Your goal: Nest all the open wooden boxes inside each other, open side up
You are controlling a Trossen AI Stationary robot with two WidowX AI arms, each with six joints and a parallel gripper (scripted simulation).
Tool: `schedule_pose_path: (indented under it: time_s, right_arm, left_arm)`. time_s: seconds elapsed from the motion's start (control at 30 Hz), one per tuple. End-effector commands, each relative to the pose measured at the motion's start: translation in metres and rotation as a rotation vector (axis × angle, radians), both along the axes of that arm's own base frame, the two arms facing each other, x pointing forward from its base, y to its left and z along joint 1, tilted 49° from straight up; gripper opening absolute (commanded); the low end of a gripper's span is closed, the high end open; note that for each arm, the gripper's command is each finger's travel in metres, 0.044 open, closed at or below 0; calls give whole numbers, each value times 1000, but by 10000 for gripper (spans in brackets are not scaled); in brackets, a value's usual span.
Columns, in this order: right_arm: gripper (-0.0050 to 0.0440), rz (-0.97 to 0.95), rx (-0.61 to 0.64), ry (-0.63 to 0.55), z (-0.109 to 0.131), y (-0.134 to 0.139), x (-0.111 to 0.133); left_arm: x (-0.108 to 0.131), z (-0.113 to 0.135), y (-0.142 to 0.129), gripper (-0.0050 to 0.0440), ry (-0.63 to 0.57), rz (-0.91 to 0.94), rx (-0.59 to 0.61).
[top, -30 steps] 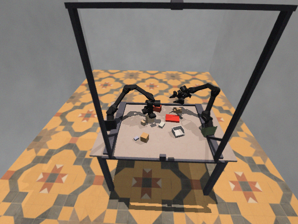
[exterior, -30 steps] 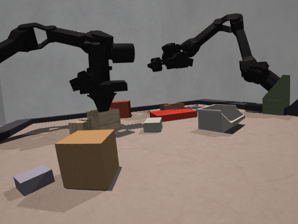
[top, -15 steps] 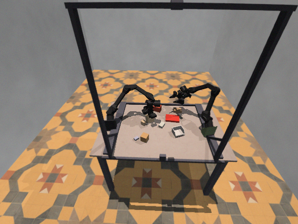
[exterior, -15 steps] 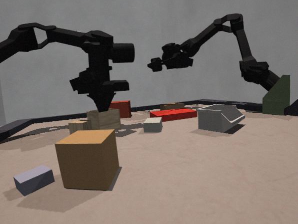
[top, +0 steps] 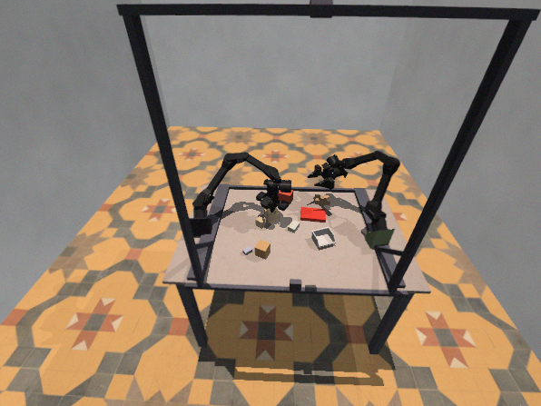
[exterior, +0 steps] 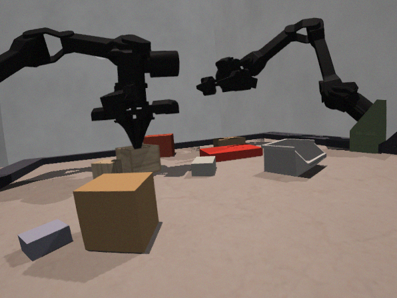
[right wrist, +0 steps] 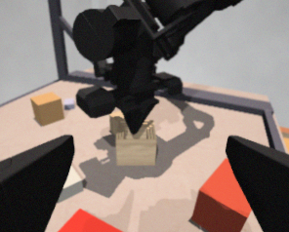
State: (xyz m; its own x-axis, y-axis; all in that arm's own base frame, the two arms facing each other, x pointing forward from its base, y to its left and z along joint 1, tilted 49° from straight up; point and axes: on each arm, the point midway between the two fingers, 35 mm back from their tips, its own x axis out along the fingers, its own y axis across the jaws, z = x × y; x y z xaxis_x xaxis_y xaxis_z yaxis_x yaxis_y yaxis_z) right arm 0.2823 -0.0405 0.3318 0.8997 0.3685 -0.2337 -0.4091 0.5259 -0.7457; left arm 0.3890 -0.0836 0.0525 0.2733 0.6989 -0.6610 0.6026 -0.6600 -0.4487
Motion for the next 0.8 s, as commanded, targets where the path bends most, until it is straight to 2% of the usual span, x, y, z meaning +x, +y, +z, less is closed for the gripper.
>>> schedule_pose_path:
  time_s: [0.0,0.1,0.27,0.33,0.37,0.77]
  right_arm:
    - [400,0,-21,-27,8,2,-4]
    - [400,0,-21,-27,8,2,-4]
    - [400,0,-21,-27,8,2,-4]
    - [400,0,-21,-27,8,2,-4]
    - [400,0,-21,-27,8,2,-4]
    - [400,0,-21,-27,8,2,-4]
  left_arm:
    - [2,13,-9,-27,-147,126,-59]
    - [2,15,-11,-50,-222,198,-89]
    - [1,18,-15,-50,-348,317,-139]
    - [1,18,-15,-50,-348,317,-139]
    - [0,19,-15,-50,-414,379,-166]
    - [-3,27,-24,-50,-707,660,-284]
